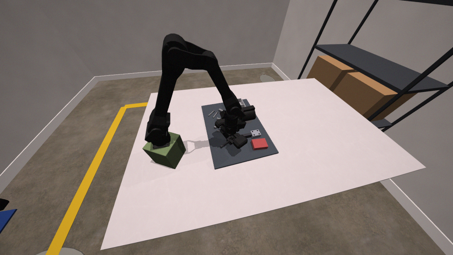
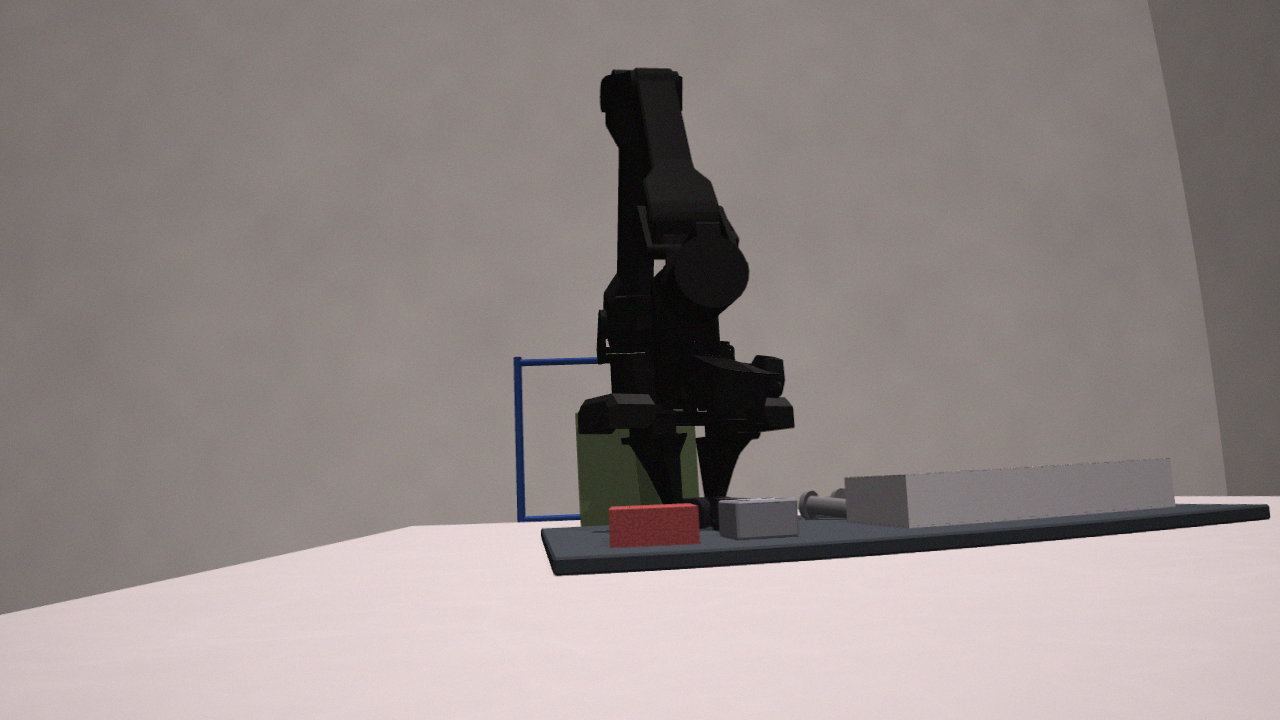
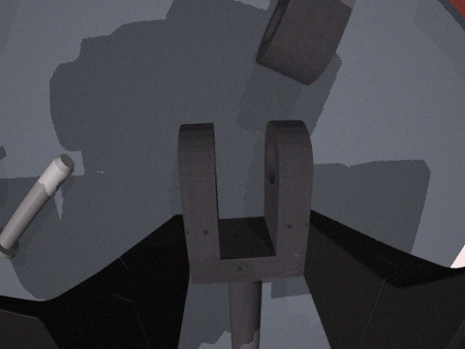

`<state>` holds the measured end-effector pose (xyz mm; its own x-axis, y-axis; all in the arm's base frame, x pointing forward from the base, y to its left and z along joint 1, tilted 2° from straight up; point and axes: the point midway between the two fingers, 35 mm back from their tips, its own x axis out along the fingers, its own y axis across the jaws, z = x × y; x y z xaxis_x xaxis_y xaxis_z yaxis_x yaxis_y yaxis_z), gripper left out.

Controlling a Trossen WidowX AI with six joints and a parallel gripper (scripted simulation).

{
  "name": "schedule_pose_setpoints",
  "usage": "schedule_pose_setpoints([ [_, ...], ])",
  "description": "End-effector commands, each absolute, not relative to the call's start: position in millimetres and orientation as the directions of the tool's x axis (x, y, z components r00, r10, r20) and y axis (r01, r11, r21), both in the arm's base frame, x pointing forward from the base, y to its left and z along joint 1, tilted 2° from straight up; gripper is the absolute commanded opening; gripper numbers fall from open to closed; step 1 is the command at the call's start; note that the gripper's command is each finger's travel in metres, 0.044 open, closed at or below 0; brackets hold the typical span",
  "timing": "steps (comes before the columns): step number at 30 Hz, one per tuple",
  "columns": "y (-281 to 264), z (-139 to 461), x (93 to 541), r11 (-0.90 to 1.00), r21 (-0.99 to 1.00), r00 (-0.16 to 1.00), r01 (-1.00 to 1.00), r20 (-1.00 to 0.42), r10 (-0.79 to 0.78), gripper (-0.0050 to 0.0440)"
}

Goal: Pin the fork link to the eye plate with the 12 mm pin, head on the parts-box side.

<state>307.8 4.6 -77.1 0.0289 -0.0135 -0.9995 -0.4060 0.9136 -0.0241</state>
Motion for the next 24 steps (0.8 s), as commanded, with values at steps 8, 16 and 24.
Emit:
schedule_pose_setpoints([
  [8,4.9,-77.0,307.9,0.913,-0.025,0.028,-0.406,-0.999,-0.015,0.0123],
  [16,11.6,-77.9,307.9,0.913,-0.026,0.027,-0.406,-0.999,-0.016,0.0123],
  [24,13.8,-78.2,307.9,0.913,-0.026,0.027,-0.406,-0.999,-0.016,0.0123],
])
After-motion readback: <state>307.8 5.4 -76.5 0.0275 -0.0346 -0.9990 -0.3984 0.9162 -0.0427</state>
